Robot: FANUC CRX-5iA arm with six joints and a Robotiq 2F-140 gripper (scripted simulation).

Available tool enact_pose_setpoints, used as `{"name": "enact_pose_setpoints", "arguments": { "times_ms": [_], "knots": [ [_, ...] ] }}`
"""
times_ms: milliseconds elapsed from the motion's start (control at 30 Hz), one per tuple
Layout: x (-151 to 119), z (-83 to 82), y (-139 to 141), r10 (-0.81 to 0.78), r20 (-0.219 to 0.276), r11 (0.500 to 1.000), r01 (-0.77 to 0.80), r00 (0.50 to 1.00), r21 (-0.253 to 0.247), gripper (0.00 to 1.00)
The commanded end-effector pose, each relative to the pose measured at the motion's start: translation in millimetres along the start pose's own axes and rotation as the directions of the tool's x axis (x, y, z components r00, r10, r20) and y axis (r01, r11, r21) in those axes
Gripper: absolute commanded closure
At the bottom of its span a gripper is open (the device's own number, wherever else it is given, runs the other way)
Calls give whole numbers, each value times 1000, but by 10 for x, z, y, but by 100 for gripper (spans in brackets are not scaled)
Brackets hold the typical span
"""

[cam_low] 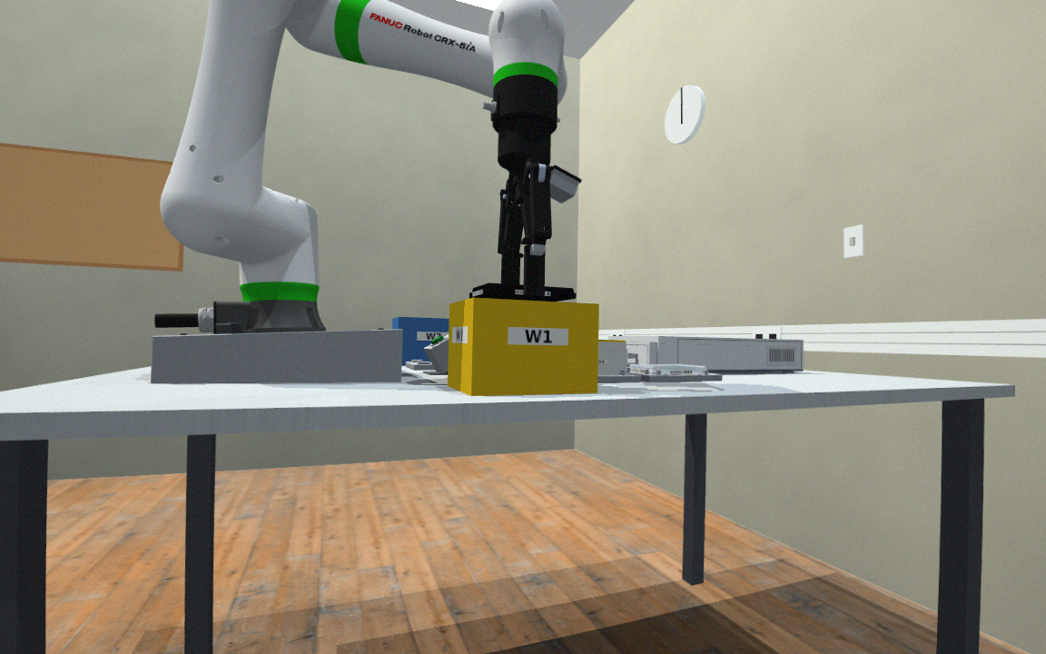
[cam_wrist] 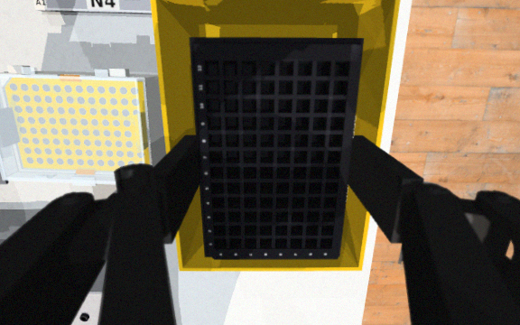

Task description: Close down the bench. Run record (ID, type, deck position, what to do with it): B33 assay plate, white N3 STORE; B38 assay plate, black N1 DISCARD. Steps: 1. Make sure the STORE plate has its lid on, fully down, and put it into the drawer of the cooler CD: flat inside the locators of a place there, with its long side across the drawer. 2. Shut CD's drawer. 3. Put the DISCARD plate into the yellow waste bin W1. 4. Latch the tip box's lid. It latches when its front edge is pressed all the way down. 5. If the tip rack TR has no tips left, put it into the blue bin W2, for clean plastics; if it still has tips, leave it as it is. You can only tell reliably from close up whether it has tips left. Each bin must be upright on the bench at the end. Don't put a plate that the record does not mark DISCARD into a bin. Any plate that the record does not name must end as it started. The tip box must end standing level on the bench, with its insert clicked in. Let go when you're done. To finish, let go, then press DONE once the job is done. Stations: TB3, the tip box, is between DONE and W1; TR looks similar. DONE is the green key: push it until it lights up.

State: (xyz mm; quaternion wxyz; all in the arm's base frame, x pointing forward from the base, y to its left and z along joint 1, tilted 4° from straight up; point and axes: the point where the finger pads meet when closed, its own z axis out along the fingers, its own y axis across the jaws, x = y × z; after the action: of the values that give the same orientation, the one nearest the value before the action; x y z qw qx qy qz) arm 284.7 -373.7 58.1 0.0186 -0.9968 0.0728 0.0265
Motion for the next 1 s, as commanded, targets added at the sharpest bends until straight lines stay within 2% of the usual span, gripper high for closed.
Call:
{"name": "enact_pose_setpoints", "arguments": {
  "times_ms": [0, 633, 967],
  "knots": [
    [4, 47, 4, 0, -1, 1000, 0, 1000, -1, 90],
    [5, 274, 4, 0, -1, 1000, 0, 1000, -1, 90],
    [5, 274, 4, 0, -1, 1000, 0, 1000, -1, 90]
  ]
}}
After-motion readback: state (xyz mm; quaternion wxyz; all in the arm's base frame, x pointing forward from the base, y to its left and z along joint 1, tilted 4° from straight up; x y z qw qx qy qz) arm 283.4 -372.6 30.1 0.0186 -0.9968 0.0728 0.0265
